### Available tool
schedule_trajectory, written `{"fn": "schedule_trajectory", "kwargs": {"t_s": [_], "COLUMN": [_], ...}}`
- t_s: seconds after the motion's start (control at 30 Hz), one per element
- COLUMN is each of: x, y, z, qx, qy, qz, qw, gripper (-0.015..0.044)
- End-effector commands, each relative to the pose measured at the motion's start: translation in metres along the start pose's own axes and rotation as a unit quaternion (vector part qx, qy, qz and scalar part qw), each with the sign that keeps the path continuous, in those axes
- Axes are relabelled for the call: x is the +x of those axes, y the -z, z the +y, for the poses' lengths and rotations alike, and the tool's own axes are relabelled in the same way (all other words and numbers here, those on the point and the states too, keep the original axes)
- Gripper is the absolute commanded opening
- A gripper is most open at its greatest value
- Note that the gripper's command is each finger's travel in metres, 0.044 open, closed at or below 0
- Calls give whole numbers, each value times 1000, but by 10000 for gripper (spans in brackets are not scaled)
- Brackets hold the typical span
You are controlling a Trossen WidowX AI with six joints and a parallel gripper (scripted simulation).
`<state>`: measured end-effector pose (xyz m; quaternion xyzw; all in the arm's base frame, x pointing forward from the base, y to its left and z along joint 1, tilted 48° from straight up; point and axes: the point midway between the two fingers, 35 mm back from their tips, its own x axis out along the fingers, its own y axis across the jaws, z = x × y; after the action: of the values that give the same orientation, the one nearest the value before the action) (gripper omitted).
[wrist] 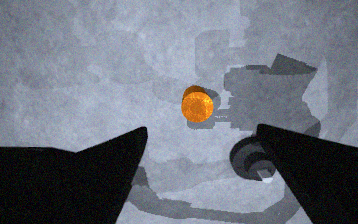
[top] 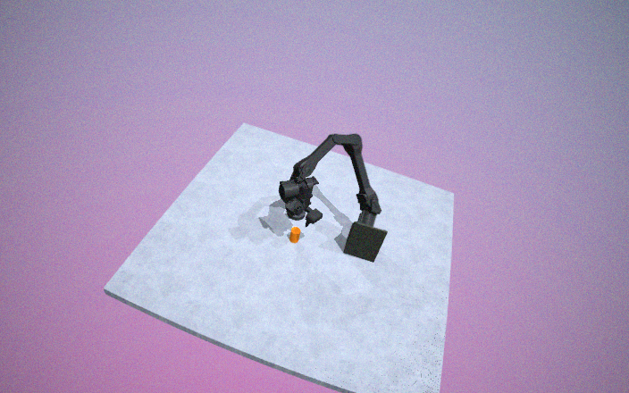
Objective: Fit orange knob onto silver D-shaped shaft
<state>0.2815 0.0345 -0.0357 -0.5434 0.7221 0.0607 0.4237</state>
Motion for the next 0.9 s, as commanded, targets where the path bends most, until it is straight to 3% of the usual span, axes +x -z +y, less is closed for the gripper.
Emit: {"fn": "schedule_trajectory", "kwargs": {"t_s": [0.0, 0.13, 0.3, 0.67, 0.87], "x": [0, 0, 1, 1, 1], "y": [0, -1, -1, -1, 1], "z": [0, 0, 0, -3, -3], "qx": [231, 415, 616, 821, 834], "qy": [4, 4, 3, 3, 3], "qz": [0, -1, -1, -2, -2], "qw": [973, 910, 788, 571, 552], "gripper": [440, 440, 440, 440, 440]}}
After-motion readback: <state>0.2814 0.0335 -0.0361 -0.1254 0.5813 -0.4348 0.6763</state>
